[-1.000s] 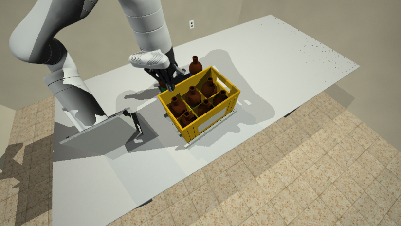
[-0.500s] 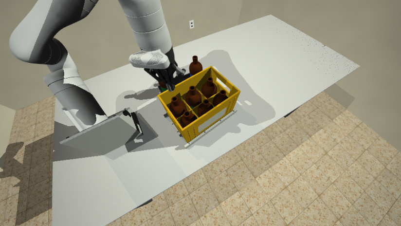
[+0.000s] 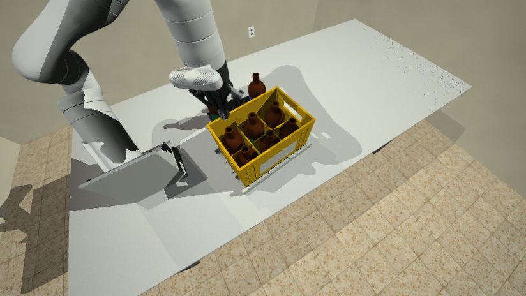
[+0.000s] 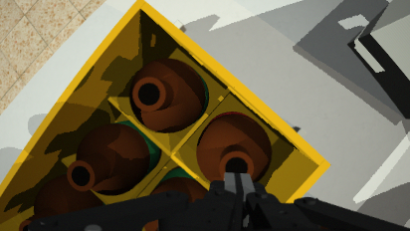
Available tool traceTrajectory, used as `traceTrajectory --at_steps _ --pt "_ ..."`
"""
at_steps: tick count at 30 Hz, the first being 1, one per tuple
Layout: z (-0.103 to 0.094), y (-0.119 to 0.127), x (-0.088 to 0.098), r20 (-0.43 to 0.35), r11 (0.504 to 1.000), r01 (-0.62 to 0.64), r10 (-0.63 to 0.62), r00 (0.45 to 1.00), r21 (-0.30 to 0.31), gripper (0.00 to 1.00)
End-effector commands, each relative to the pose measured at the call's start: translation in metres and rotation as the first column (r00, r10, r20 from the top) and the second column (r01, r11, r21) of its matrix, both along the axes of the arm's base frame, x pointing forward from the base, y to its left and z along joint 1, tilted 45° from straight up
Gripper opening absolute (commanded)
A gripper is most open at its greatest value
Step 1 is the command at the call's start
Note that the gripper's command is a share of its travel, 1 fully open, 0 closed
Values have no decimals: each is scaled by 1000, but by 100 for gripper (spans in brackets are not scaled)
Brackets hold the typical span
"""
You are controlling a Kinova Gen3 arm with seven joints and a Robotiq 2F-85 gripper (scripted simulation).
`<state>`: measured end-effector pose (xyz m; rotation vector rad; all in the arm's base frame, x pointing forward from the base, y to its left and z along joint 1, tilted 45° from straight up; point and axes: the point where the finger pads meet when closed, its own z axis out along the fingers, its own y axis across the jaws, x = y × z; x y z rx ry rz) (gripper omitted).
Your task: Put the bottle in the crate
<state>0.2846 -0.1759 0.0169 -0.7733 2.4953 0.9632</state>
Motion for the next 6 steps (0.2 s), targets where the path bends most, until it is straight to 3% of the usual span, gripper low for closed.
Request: traceTrajectory --at_steps 1,6 --pt "3 -1 0 -5 1000 9 -9 1000 5 0" --pt "3 -1 0 -5 1000 9 -9 1000 5 0"
